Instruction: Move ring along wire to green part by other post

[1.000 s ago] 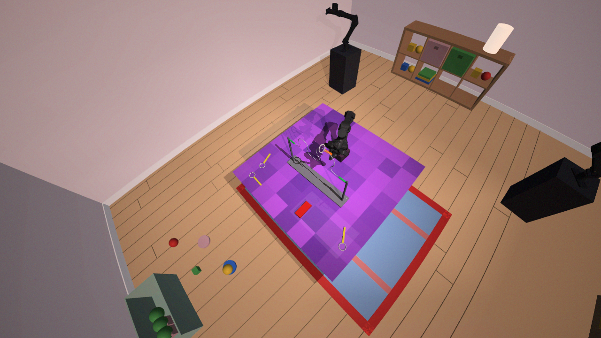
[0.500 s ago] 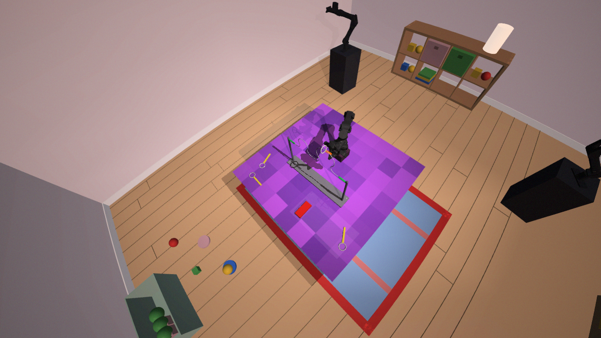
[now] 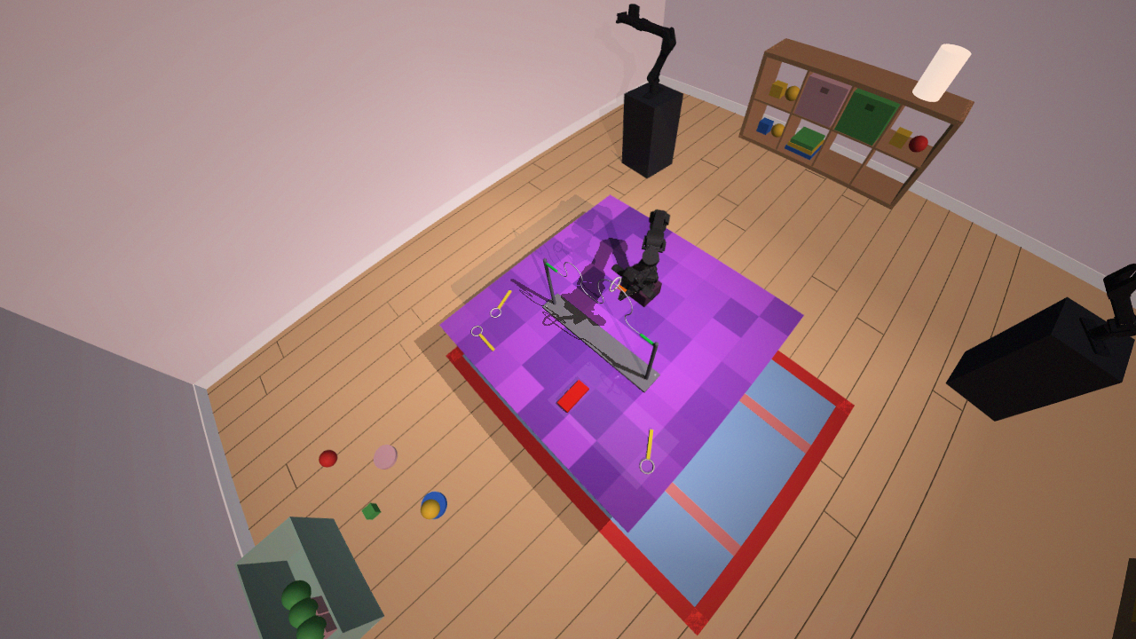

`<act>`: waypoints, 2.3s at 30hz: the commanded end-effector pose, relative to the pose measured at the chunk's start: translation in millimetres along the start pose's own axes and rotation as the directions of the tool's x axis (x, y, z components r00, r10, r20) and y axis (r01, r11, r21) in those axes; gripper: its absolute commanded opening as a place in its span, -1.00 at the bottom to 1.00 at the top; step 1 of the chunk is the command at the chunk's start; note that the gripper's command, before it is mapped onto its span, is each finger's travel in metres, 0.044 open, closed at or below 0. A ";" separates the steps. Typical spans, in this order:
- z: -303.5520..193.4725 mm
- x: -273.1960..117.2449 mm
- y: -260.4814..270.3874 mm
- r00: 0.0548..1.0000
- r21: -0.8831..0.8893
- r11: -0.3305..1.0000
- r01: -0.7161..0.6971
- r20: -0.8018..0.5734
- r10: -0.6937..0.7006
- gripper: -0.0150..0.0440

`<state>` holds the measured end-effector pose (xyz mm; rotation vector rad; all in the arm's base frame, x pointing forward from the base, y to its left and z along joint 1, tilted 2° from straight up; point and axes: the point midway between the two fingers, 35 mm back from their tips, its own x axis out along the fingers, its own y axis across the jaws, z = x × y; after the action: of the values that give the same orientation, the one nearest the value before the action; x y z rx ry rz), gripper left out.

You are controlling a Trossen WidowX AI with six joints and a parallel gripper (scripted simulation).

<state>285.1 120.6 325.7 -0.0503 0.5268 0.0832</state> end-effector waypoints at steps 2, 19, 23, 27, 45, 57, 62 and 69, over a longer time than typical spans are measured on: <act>-0.2 -0.1 -2.0 0.999 -0.066 0.997 0.036 0.002 -0.036 -1.00; 0.9 -0.5 -9.5 0.990 -0.247 0.959 0.142 0.028 -0.140 -1.00; 1.4 -0.7 -11.2 0.986 -0.288 0.943 0.167 0.036 -0.163 -1.00; 1.9 -0.9 -12.9 0.982 -0.328 0.925 0.191 0.046 -0.186 -1.00; 5.3 -2.4 -20.1 0.955 -0.498 0.817 0.292 0.102 -0.279 -1.00; 8.2 -3.9 -24.4 0.931 -0.597 0.721 0.352 0.148 -0.332 -1.00; 9.6 -4.6 -26.0 0.921 -0.634 0.676 0.375 0.169 -0.352 -1.00; 11.7 -5.6 -28.1 0.904 -0.682 0.609 0.405 0.200 -0.377 -1.00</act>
<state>288.9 94.0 339.3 -0.8935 0.4137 -0.1394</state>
